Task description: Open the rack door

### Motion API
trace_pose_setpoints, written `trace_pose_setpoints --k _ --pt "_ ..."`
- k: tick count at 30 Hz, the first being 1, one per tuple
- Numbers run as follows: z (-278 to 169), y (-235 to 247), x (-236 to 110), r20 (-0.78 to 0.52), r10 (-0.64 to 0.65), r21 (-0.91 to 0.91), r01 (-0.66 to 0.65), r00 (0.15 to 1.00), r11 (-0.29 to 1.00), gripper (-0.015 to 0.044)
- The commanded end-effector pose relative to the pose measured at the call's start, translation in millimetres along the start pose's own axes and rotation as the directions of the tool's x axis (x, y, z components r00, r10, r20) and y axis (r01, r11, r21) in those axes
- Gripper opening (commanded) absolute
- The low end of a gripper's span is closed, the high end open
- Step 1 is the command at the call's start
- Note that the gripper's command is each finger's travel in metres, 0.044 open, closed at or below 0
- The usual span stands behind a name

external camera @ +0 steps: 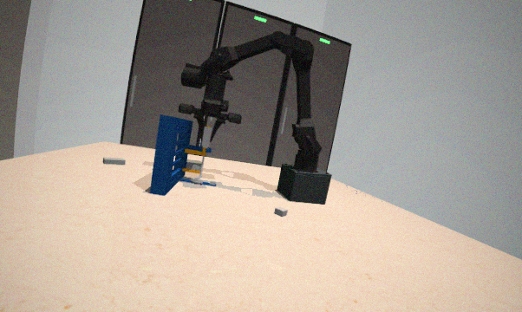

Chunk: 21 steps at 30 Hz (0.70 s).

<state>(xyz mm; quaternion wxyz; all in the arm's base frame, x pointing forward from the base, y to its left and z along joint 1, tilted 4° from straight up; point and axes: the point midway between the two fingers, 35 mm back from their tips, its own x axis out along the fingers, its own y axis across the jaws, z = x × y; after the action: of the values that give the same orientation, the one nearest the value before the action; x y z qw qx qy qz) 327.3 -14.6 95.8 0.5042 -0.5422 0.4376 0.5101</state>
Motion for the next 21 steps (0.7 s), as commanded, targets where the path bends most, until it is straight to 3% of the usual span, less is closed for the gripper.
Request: trace_pose_setpoints --k 1,21 --pt "4 6 0 0.005 0.007 0.079 -0.008 1.0 0.997 0.0017" --pt "20 32 0 0.006 0.009 0.445 -0.011 1.0 0.895 0.0017"
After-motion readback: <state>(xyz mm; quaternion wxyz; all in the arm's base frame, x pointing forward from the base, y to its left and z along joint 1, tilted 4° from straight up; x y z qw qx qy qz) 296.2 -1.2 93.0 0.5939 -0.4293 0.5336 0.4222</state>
